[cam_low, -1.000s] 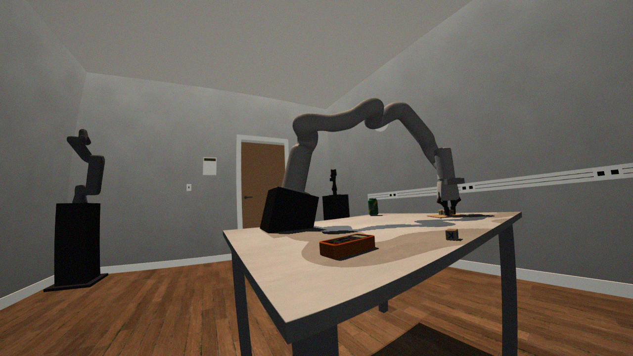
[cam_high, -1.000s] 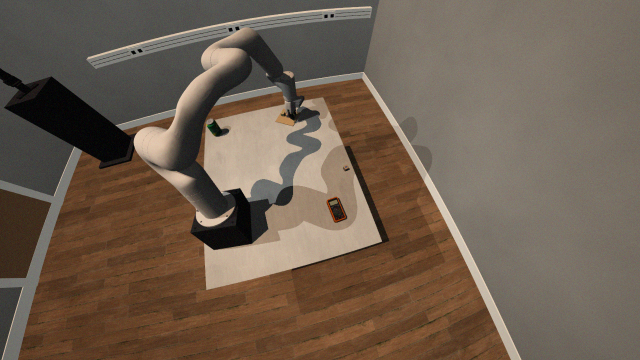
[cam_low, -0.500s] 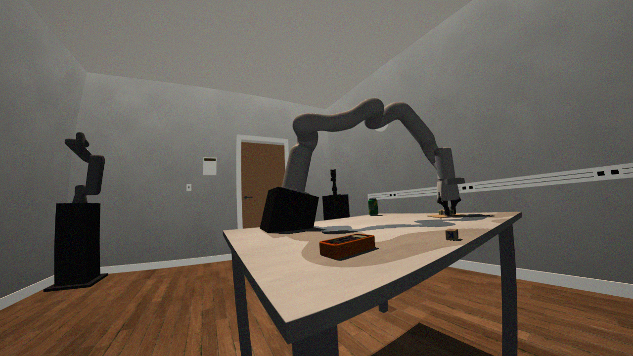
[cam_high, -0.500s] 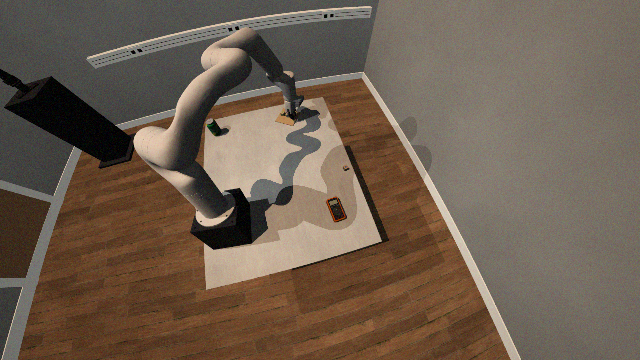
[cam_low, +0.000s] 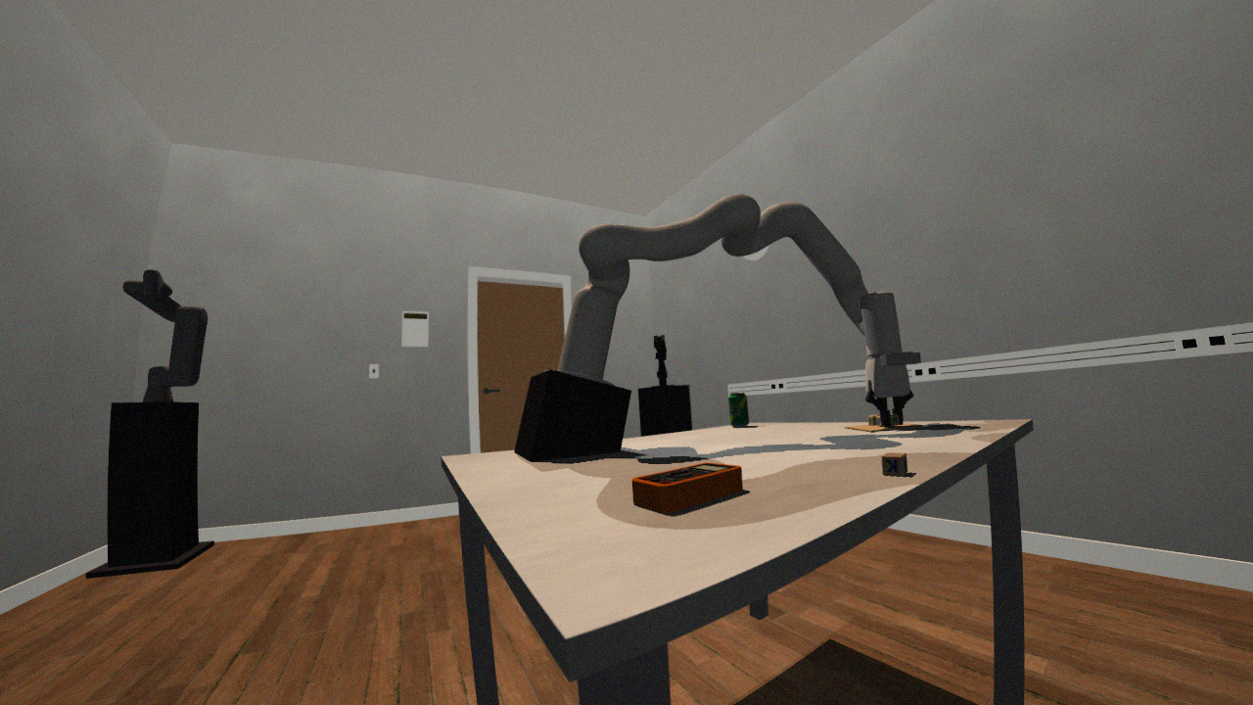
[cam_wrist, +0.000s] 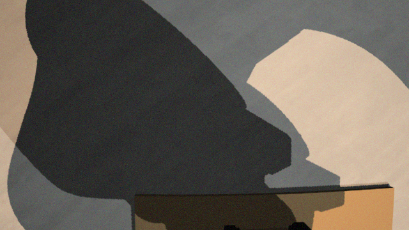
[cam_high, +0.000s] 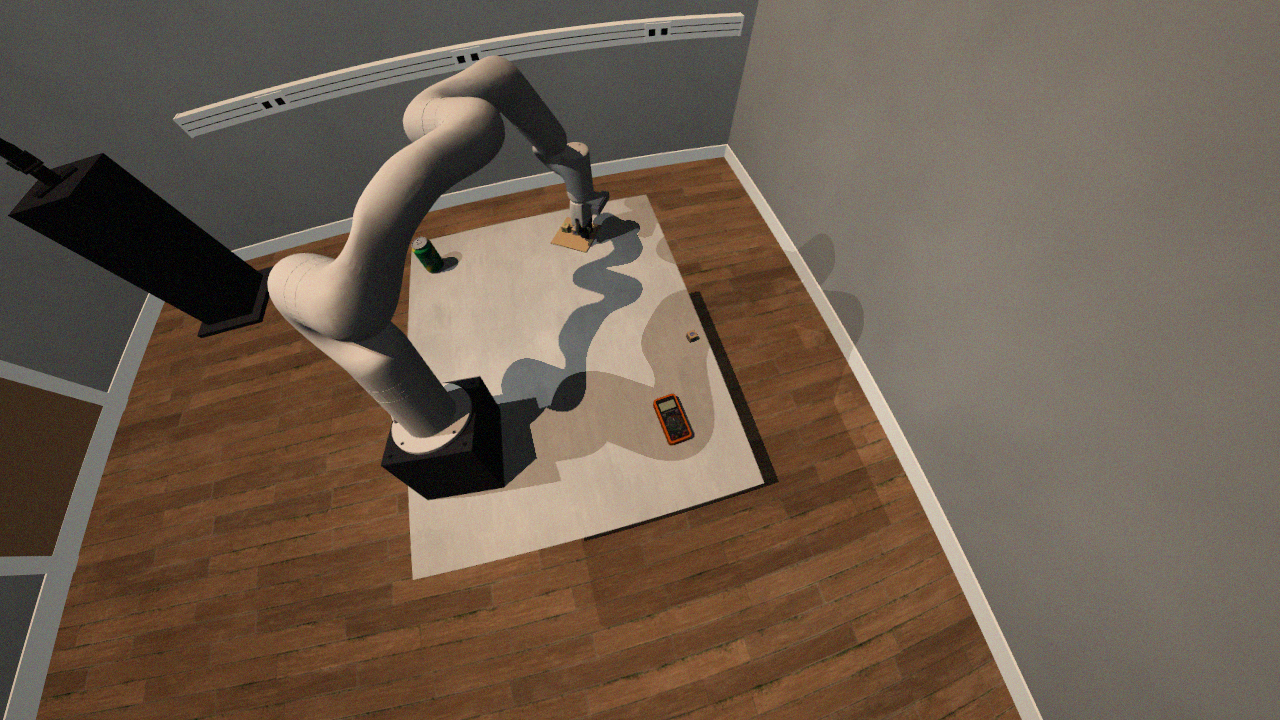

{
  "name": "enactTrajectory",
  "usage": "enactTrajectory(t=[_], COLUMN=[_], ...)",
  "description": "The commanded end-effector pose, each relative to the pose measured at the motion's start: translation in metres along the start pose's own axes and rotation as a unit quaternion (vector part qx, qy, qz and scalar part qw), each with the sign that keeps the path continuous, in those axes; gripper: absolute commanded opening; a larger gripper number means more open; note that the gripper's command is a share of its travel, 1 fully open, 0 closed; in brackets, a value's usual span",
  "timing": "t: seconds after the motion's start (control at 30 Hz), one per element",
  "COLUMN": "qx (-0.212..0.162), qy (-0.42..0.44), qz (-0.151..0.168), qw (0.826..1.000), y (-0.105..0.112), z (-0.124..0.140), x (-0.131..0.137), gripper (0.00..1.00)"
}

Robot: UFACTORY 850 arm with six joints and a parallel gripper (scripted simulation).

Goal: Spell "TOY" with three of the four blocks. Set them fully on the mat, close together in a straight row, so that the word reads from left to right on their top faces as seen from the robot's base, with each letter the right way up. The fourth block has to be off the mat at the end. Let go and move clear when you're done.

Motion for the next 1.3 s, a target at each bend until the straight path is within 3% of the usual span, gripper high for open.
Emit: enactTrajectory(t=[0.0, 1.27], qx=[0.000, 0.000], qy=[0.000, 0.000], qz=[-0.001, -0.001], qw=[1.000, 1.000], y=[0.0013, -0.0022], z=[-0.0002, -0.0002], x=[-0.0012, -0.0012], gripper=[0.23, 0.23])
Point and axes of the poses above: the point where the finger pads meet when closed, its own y axis back along the fingers, its own x axis across the jaws, z = x × y, the point moved 2 cm from there along y, back along the fingers, and after that the axes turned 5 degrees about y, right-handed, at the moved point
